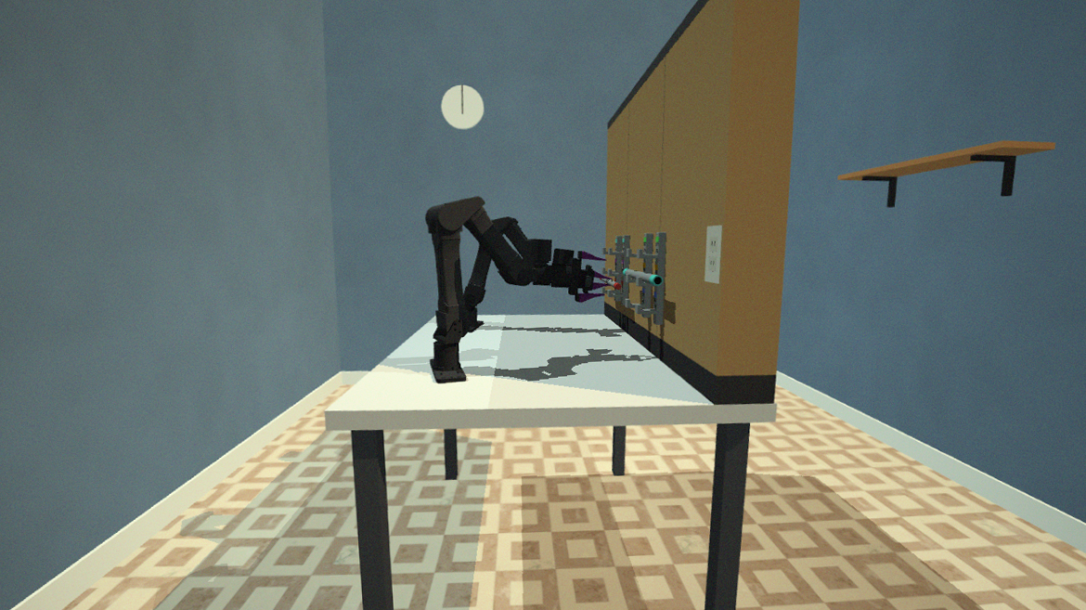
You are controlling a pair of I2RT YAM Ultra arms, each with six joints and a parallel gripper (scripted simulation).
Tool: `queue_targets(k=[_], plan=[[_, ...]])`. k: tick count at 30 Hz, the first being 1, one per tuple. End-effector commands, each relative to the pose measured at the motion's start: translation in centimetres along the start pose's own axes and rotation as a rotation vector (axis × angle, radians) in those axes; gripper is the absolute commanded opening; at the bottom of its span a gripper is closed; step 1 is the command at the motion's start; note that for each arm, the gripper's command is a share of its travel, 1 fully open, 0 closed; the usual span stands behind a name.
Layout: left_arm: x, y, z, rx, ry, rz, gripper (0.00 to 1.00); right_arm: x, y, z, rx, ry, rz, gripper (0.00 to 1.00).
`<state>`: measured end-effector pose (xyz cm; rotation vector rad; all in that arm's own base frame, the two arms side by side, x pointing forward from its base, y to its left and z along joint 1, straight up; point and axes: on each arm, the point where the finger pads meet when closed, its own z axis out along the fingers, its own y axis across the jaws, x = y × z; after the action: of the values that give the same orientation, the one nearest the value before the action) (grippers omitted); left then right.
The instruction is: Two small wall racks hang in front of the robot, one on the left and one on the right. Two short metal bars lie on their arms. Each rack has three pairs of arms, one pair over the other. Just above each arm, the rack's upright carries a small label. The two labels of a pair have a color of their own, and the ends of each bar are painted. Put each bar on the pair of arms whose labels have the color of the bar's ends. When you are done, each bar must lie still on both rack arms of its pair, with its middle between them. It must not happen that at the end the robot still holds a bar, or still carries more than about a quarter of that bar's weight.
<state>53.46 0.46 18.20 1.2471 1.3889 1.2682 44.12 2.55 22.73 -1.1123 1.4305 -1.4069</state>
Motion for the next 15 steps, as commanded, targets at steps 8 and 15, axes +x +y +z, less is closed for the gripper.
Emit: queue_targets(k=[8,15], plan=[[0.5,4.2,1.4,-0.118,0.007,-0.031,0.0,-0.3,-1.0,-0.1,0.037,-0.005,0.027,1.0],[0.5,4.0,2.0,-0.118,0.007,-0.031,0.0,-0.3,-1.0,-0.1,0.037,-0.005,0.027,1.0]])
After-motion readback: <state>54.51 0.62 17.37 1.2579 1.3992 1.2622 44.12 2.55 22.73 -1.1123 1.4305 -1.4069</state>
